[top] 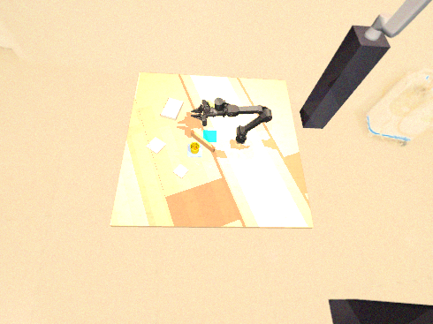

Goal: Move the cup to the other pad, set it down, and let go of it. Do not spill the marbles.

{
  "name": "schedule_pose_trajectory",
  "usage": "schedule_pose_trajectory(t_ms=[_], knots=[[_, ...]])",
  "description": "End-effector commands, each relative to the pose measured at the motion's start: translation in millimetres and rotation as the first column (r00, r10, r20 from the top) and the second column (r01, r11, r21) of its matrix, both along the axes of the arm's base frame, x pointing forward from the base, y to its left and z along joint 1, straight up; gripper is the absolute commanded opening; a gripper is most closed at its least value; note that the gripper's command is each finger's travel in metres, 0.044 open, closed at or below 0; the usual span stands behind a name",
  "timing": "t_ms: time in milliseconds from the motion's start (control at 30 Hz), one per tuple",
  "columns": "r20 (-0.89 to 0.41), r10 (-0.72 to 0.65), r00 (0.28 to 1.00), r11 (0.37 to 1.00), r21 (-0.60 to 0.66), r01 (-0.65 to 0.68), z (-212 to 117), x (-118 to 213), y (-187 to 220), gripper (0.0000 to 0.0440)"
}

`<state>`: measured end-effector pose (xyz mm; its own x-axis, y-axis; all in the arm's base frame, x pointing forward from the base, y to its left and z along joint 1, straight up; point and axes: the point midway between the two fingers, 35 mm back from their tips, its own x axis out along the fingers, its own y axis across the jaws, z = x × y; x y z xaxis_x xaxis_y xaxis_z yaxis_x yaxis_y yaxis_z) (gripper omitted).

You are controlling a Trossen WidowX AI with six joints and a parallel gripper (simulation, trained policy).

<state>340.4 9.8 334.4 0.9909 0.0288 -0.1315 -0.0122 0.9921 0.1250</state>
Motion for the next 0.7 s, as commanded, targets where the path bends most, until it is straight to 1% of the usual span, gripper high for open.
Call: schedule_pose_trajectory(t_ms=[0, 667], knots=[[-0.03, 0.008, 1.0, 1.0, 0.031, -0.007, 1.2, 4.5, 3.7, 0.016], [-0.243, 0.041, 0.969, 0.978, 0.208, 0.011, -3.9, 22.2, 25.5, 0.0141]])
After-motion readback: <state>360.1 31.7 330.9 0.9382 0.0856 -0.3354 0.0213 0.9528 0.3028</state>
